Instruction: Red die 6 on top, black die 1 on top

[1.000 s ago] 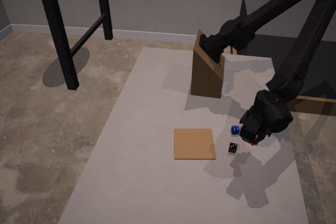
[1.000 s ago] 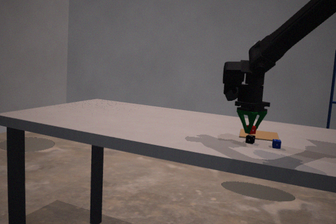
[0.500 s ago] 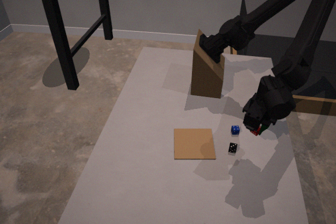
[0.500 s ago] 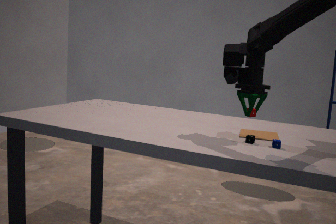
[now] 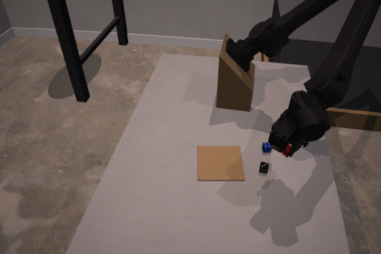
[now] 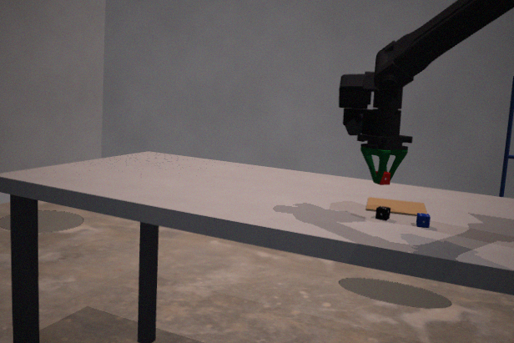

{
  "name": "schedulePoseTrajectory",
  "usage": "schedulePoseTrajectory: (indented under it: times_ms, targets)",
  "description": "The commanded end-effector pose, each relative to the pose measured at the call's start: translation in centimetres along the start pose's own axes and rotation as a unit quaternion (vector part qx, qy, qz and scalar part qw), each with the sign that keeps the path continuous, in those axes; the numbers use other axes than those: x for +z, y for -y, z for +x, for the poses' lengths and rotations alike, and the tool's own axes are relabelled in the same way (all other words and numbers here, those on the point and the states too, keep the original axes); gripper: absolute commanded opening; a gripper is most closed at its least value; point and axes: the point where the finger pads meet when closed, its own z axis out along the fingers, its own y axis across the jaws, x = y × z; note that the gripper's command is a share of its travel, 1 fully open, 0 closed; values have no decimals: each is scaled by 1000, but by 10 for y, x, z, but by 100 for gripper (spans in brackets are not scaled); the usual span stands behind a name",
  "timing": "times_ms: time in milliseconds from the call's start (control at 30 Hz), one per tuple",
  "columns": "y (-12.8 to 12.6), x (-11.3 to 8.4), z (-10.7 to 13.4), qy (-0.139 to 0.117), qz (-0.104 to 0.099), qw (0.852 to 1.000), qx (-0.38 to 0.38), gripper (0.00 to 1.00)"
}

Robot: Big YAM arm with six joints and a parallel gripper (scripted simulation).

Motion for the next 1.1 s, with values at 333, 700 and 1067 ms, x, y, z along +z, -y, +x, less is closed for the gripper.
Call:
schedulePoseTrajectory:
  times_ms: [333,700,1067]
  targets:
    - [-14,-7,1,180,-10,983,16,20]
    - [-6,1,-2,454,3,891,26,20]
    - [-16,-19,-7,531,-18,846,35,20]
